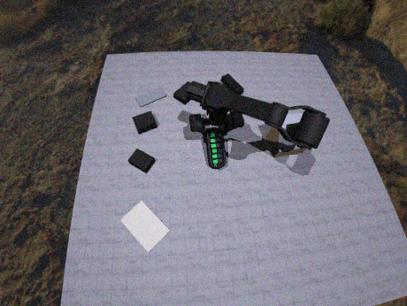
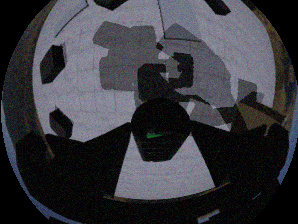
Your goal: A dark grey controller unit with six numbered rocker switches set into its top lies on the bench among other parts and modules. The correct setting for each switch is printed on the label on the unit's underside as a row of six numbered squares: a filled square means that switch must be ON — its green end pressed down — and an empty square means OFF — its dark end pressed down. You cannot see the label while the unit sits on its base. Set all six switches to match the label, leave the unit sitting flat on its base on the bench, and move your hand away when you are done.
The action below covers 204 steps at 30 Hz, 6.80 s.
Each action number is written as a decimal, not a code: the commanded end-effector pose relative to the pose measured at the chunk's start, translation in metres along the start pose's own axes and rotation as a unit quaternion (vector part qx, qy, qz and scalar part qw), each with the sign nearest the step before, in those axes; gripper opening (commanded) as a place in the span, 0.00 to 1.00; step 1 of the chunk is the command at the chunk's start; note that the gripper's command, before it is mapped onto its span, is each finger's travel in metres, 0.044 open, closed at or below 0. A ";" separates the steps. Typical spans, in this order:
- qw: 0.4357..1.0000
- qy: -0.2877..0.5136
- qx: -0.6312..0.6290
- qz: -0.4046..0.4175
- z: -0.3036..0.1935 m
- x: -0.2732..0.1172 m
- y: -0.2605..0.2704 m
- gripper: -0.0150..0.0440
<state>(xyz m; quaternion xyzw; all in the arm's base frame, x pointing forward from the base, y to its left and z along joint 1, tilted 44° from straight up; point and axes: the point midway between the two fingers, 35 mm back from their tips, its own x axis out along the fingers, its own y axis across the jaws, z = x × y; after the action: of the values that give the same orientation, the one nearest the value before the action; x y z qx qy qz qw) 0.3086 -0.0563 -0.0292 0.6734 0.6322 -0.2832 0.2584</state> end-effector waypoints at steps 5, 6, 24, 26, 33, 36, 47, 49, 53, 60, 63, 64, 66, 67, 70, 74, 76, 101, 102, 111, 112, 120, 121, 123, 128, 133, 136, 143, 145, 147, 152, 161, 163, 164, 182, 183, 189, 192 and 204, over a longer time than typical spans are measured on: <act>1.000 -0.008 0.002 0.000 -0.007 -0.005 0.000 0.82; 1.000 -0.009 0.002 0.000 -0.007 -0.006 0.000 0.82; 1.000 -0.027 0.002 0.000 -0.020 -0.015 0.000 0.82; 1.000 -0.029 0.002 0.000 -0.021 -0.015 0.000 0.82; 0.999 -0.036 0.002 0.000 -0.026 -0.018 0.000 0.82; 0.999 -0.039 0.002 0.000 -0.028 -0.020 0.000 0.82; 0.999 -0.051 0.002 0.000 -0.037 -0.024 0.000 0.82; 0.999 -0.053 0.002 0.000 -0.038 -0.024 0.000 0.82; 0.998 -0.057 0.002 0.000 -0.041 -0.026 0.000 0.82; 0.998 -0.064 0.002 0.000 -0.047 -0.028 0.000 0.82; 0.998 -0.067 0.002 0.000 -0.049 -0.029 0.000 0.82; 0.998 -0.068 0.002 0.000 -0.050 -0.029 0.000 0.82; 0.998 -0.070 0.002 0.000 -0.052 -0.030 0.000 0.82; 0.997 -0.071 0.002 0.000 -0.052 -0.030 0.000 0.82; 0.997 -0.074 0.002 0.000 -0.055 -0.031 0.000 0.82; 0.997 -0.078 0.002 0.000 -0.058 -0.032 0.000 0.82; 0.997 -0.080 0.002 0.000 -0.060 -0.032 0.000 0.82; 0.994 -0.105 0.002 0.000 -0.080 -0.037 0.000 0.82; 0.994 -0.106 0.002 0.000 -0.081 -0.037 0.000 0.82; 0.994 -0.113 0.002 0.000 -0.085 -0.041 0.000 0.82; 0.993 -0.114 0.002 -0.001 -0.086 -0.042 0.000 0.82; 0.992 -0.124 0.002 -0.001 -0.094 -0.043 0.000 0.82; 0.992 -0.125 0.002 -0.001 -0.094 -0.044 0.000 0.82; 0.992 -0.127 0.002 -0.001 -0.096 -0.044 0.000 0.82; 0.991 -0.132 0.002 -0.001 -0.101 -0.044 0.000 0.82; 0.991 -0.137 0.002 -0.001 -0.105 -0.045 0.001 0.82; 0.990 -0.140 0.002 -0.001 -0.108 -0.045 0.001 0.82; 0.991 -0.137 0.002 -0.001 -0.113 -0.045 0.001 0.82; 0.991 -0.135 0.002 -0.001 -0.115 -0.046 0.001 0.82; 0.991 -0.133 0.002 -0.001 -0.116 -0.046 0.001 0.82; 0.992 -0.128 0.002 -0.001 -0.120 -0.046 0.001 0.82; 0.993 -0.118 0.002 -0.001 -0.127 -0.046 0.001 0.82; 0.993 -0.116 0.002 -0.001 -0.128 -0.046 0.001 0.82; 0.993 -0.115 0.002 -0.001 -0.129 -0.046 0.001 0.82; 0.995 -0.095 0.002 0.000 -0.143 -0.046 0.001 0.82; 0.996 -0.094 0.002 0.000 -0.144 -0.046 0.001 0.82; 0.996 -0.087 0.002 0.000 -0.148 -0.045 0.001 0.82; 0.996 -0.084 0.002 0.000 -0.151 -0.045 0.001 0.82; 0.998 -0.071 0.002 0.000 -0.160 -0.044 0.001 0.83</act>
<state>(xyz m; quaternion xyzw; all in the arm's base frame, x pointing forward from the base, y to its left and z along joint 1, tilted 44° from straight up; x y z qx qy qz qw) 0.3161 0.0174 0.1122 0.6515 0.6055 -0.3391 0.3065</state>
